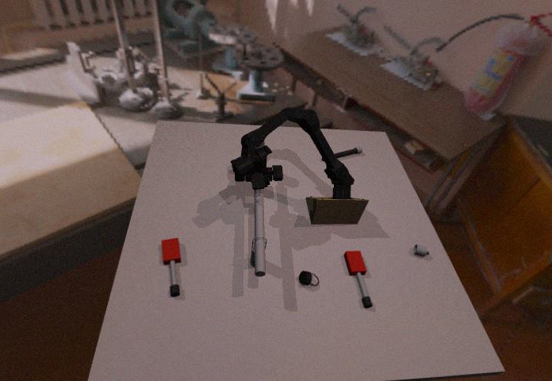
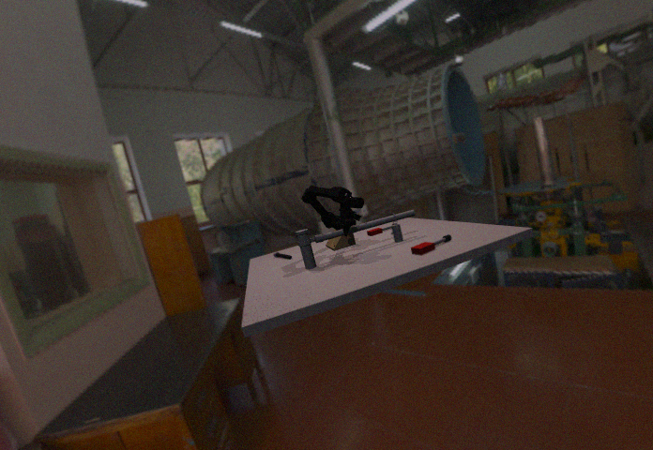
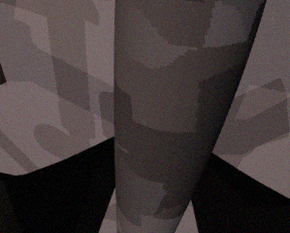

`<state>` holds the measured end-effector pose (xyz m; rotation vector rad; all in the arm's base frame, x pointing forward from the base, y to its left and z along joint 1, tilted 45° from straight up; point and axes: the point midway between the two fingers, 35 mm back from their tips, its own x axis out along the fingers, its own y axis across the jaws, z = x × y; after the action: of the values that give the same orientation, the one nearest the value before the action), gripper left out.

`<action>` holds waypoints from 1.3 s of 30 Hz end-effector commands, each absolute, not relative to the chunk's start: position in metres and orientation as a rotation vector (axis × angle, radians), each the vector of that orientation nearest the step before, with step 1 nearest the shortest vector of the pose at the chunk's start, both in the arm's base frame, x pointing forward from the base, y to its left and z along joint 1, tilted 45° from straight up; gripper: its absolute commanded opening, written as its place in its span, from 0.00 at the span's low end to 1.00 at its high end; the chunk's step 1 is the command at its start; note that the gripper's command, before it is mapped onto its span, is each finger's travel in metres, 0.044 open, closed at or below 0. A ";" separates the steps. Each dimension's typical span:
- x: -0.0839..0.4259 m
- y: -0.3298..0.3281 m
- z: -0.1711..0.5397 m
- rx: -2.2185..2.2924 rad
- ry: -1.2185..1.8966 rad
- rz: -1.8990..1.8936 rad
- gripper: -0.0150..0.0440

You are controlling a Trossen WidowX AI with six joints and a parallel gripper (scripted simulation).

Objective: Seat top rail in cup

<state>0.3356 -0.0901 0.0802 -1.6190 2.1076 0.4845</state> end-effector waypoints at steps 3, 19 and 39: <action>0.342 -0.080 0.080 -1.624 2.088 0.474 0.25; 0.341 -0.084 0.083 -1.623 2.099 0.479 0.25; 0.337 -0.093 0.088 -1.621 2.112 0.483 0.25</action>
<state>0.3367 -0.0915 0.0838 -1.6060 2.1116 0.4924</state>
